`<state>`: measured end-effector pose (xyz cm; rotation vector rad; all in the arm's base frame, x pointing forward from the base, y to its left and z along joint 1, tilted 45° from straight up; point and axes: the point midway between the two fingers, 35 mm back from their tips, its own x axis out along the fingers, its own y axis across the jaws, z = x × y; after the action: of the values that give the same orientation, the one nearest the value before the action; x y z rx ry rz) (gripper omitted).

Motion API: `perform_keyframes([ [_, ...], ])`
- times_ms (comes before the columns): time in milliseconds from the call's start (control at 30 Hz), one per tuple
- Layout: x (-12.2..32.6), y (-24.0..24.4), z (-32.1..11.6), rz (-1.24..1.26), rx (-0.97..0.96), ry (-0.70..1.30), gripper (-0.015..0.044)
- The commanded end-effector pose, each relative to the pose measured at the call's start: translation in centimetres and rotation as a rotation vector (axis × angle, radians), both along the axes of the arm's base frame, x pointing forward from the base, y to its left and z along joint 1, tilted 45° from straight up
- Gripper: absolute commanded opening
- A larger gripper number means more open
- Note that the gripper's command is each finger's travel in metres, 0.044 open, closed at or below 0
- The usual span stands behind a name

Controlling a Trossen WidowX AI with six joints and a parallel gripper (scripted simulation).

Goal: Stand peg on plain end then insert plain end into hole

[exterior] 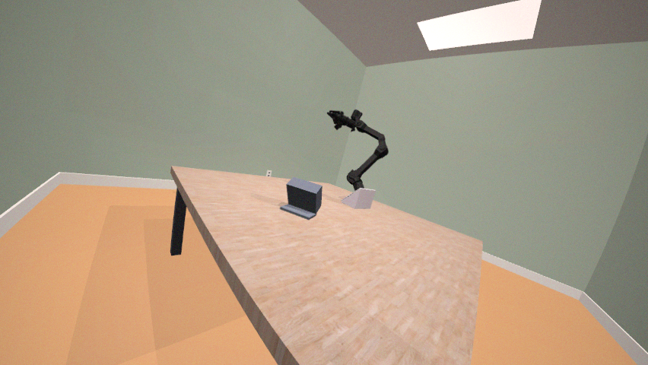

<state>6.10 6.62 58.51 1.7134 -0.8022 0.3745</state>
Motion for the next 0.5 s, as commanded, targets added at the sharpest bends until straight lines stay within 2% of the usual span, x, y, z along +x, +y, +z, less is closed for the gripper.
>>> perform_keyframes([
  [0, 0.0, -0.1, 0.0, 0.000, 0.001, 0.002, 0.0426],
  [33, 0.2, -0.4, -0.1, -0.002, 0.005, 0.007, 0.0440],
  [467, 2.5, -7.2, -1.3, -0.061, 0.073, 0.122, 0.0440],
])
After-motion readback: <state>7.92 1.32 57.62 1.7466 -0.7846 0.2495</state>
